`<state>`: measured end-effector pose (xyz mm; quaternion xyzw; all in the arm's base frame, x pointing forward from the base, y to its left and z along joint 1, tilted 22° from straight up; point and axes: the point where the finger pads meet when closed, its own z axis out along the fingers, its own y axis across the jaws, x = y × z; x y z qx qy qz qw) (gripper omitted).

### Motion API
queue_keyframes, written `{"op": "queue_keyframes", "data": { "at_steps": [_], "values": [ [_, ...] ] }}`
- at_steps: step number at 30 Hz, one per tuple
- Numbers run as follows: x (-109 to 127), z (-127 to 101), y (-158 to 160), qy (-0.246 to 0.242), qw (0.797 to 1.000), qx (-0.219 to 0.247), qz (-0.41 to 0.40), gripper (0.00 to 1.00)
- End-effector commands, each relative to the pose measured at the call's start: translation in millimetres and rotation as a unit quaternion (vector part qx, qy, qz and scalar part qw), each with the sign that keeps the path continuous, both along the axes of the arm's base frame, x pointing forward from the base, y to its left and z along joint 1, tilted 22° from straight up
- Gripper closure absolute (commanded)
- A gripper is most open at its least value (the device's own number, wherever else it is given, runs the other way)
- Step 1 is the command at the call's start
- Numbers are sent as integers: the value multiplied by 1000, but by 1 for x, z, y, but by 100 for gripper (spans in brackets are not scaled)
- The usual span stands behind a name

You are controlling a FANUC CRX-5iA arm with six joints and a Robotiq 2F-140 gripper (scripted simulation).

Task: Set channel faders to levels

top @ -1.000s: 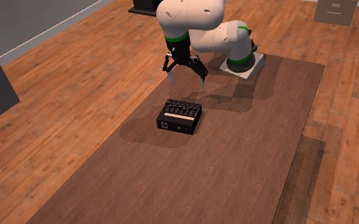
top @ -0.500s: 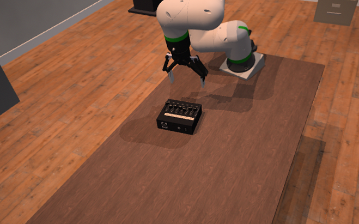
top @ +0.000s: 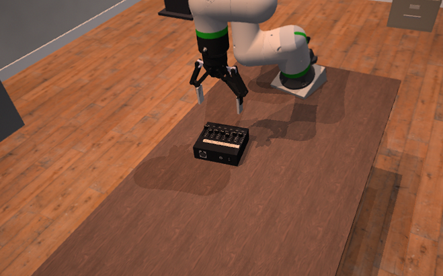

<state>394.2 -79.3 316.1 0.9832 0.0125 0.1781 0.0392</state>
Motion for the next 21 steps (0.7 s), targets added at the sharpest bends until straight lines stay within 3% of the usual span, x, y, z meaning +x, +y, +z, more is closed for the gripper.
{"op": "queue_keyframes", "data": {
  "at_steps": [1, 14, 21],
  "values": [
    [9, 9, 2, -11, 1000, 0, -6, 0],
    [10, 9, 2, -11, 1000, 2, -11, 0],
    [11, 6, 2, -16, 997, 25, -71, 0]
  ]
}}
